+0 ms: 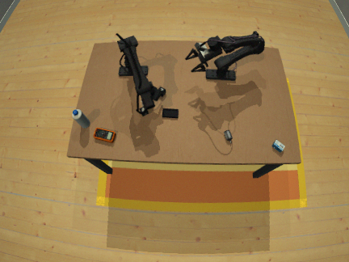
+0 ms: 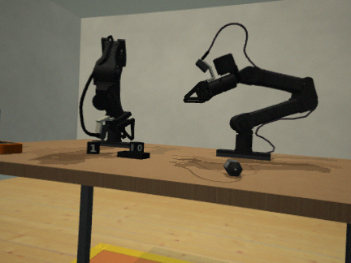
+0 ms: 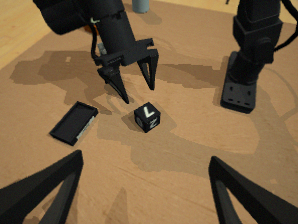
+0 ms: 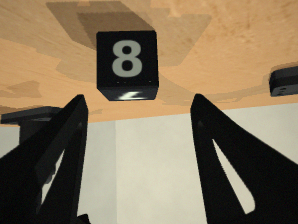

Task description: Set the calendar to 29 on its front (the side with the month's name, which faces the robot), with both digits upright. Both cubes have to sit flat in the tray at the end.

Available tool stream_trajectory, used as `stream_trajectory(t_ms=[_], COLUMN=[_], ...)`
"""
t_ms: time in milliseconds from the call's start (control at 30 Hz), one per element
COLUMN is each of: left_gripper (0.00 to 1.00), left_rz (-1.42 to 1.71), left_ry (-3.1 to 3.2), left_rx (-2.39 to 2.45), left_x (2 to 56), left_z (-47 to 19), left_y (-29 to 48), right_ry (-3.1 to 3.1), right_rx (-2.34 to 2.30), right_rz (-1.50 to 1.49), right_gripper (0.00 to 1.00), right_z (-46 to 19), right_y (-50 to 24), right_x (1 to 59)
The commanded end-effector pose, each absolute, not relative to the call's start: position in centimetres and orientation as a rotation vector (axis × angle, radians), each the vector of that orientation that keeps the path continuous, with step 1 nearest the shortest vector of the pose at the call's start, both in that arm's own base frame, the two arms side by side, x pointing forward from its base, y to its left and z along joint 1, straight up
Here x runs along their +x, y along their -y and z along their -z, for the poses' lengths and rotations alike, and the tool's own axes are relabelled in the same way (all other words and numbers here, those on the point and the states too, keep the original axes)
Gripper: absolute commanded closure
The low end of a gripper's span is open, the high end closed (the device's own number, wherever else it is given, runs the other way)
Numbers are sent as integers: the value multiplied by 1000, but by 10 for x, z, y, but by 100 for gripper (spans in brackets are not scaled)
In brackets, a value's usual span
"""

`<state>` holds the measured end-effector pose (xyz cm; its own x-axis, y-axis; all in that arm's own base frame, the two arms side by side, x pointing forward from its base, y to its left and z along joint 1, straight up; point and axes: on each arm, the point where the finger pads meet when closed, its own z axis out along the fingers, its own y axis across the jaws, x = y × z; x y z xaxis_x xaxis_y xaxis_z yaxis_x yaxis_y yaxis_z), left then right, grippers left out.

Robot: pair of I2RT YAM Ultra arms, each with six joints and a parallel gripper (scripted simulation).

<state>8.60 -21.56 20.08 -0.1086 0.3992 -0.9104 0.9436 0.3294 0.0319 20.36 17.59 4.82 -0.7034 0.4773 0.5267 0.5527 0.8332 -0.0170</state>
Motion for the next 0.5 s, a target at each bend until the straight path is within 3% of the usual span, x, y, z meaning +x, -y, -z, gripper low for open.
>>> stream_trajectory(t_ms=[0,467], left_gripper=[0,0], left_rz=[767,767], left_ry=[-1650,-1650], left_rx=[1204,1204], left_x=[86,86], left_z=[-210,-210], left_y=[217,217], right_ry=[2445,2462], right_rx=[-673,-672], right_rz=[231,236], right_gripper=[36,36], right_z=[-59,-56], right_y=[-189,-194], right_x=[201,198])
